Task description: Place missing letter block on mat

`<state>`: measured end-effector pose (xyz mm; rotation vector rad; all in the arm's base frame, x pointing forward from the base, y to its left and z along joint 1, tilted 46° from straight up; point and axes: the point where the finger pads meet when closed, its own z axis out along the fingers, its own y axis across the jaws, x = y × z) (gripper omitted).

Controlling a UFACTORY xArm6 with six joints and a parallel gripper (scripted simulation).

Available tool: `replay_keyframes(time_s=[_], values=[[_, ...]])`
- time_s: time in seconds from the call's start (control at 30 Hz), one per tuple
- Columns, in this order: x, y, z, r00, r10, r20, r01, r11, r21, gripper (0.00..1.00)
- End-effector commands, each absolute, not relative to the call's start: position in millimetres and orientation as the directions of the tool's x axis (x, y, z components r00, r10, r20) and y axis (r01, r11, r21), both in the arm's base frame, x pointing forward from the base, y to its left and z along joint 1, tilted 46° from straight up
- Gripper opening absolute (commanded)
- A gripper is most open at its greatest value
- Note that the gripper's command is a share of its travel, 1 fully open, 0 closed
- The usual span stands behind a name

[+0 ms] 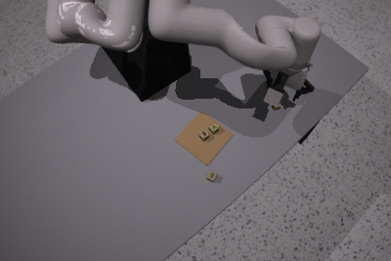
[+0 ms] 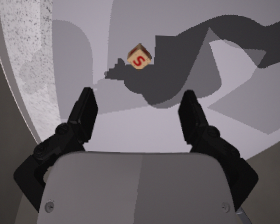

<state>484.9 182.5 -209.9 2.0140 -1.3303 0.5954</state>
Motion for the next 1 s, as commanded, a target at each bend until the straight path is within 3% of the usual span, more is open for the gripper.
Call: replay_keyframes(time_s=[0.0, 0.5, 0.97], values=[[486.3, 183.8, -209.3, 0.456, -0.609, 0.649, -0.890, -0.328, 0.318, 1.00], [486.5, 178.7, -214.5, 0.809, -0.396, 0.435, -0.588, -0.568, 0.576, 1.00], [486.5, 176.3, -216.9, 0.916, -0.264, 0.301, -0.400, -0.640, 0.656, 1.00]])
